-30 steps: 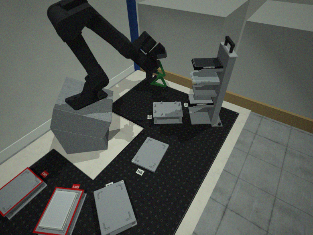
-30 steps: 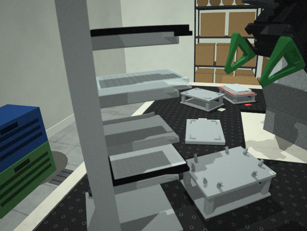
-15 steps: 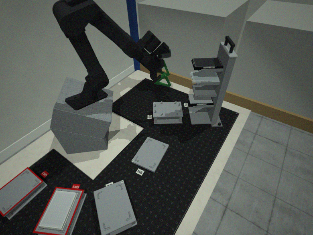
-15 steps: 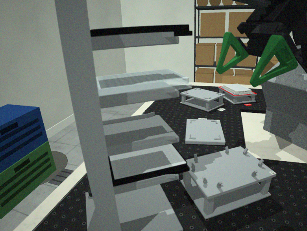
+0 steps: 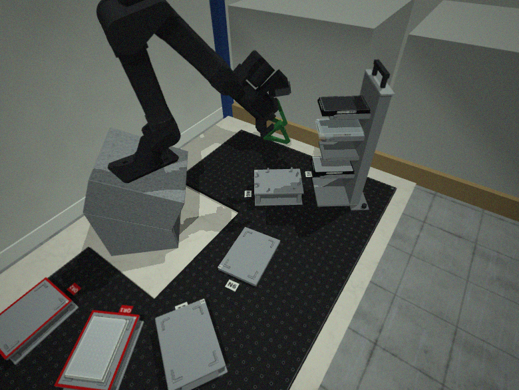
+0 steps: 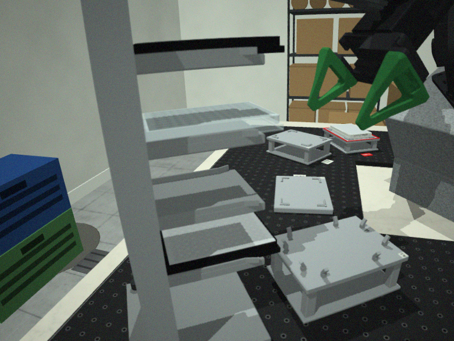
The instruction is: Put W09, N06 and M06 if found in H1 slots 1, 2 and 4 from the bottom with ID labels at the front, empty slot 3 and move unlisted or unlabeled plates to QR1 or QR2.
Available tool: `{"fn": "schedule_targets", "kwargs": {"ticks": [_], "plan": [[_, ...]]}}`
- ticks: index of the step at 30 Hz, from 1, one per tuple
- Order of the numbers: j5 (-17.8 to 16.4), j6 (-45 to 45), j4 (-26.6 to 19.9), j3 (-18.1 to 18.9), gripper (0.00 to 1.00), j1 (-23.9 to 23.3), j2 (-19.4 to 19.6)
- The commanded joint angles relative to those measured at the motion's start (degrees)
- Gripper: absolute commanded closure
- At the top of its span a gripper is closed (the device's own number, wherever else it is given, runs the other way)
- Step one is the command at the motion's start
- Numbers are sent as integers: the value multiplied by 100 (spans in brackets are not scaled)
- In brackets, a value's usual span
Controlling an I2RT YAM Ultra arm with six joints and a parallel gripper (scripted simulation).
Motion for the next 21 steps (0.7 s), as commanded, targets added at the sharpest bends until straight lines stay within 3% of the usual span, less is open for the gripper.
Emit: {"fn": "schedule_targets", "kwargs": {"ticks": [1, 21], "plan": [[-99, -56, 121, 276, 0, -76, 88], [-381, -158, 168, 734, 0, -372, 546]]}}
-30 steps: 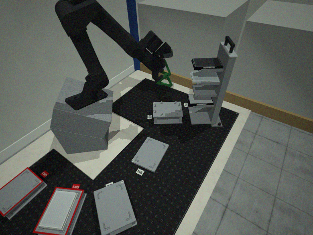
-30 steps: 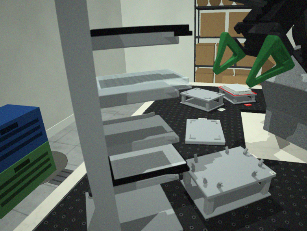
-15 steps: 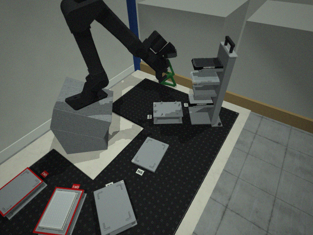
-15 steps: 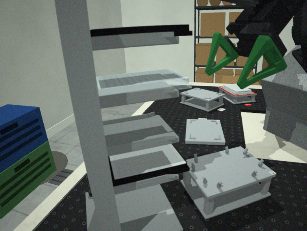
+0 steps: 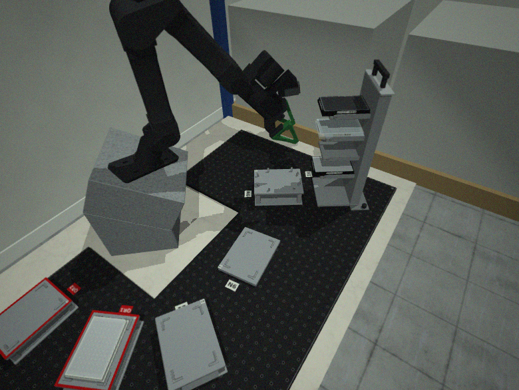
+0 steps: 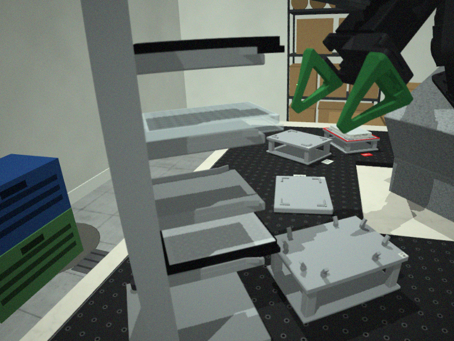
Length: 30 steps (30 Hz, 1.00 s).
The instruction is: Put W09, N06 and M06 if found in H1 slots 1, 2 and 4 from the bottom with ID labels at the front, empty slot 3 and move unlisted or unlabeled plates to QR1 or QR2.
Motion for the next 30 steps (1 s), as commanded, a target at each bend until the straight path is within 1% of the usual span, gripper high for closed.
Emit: {"fn": "schedule_targets", "kwargs": {"ticks": [1, 10, 12, 27, 29, 30], "plan": [[-93, -56, 110, 299, 0, -79, 94], [-216, -99, 111, 541, 0, -207, 319], [-216, -99, 111, 541, 0, -207, 319], [-400, -159, -50, 965, 0, -400, 701], [-400, -159, -50, 965, 0, -400, 701], [-414, -152, -56, 997, 0, -361, 589]]}}
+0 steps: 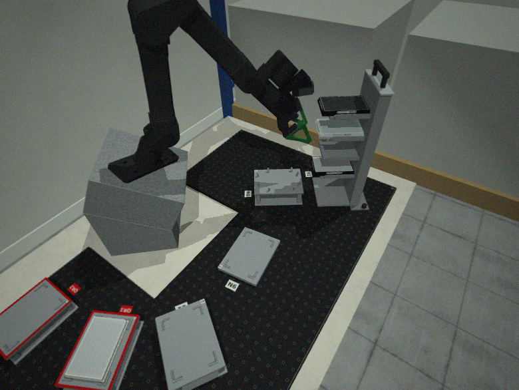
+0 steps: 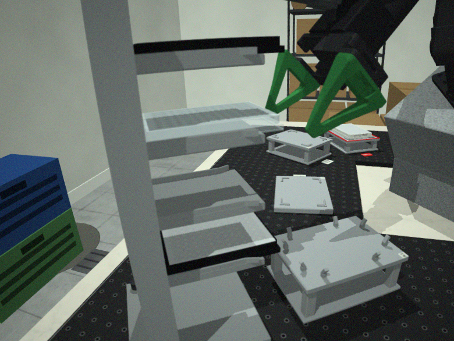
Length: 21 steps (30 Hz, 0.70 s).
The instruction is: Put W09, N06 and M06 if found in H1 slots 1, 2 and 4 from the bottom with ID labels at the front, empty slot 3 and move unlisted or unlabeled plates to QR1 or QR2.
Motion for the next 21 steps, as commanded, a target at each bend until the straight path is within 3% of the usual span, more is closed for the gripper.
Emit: {"fn": "schedule_targets", "kwargs": {"ticks": [1, 14, 17, 21], "plan": [[-76, -42, -70, 287, 0, -46, 71], [-211, -92, -121, 665, 0, -199, 382], [-222, -86, -129, 697, 0, -172, 238], [-260, -107, -147, 815, 0, -257, 500]]}}
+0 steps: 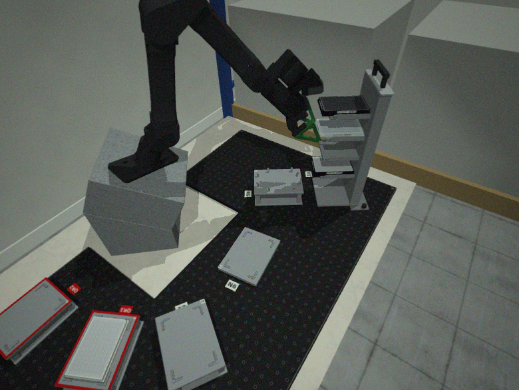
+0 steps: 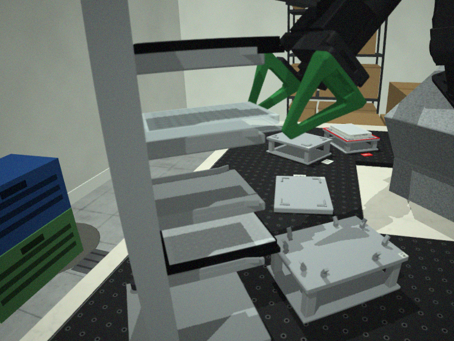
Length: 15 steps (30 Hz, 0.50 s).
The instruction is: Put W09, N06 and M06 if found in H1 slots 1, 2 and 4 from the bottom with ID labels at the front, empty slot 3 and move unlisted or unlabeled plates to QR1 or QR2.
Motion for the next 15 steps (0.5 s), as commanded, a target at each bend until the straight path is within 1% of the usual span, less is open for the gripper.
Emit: {"fn": "schedule_targets", "kwargs": {"ticks": [1, 6, 8, 15], "plan": [[-73, -47, -115, 306, 0, -74, 102], [-119, -61, -146, 459, 0, -122, 219], [-122, -54, -151, 469, 0, -80, 48], [-106, -51, -153, 475, 0, -76, 53]]}}
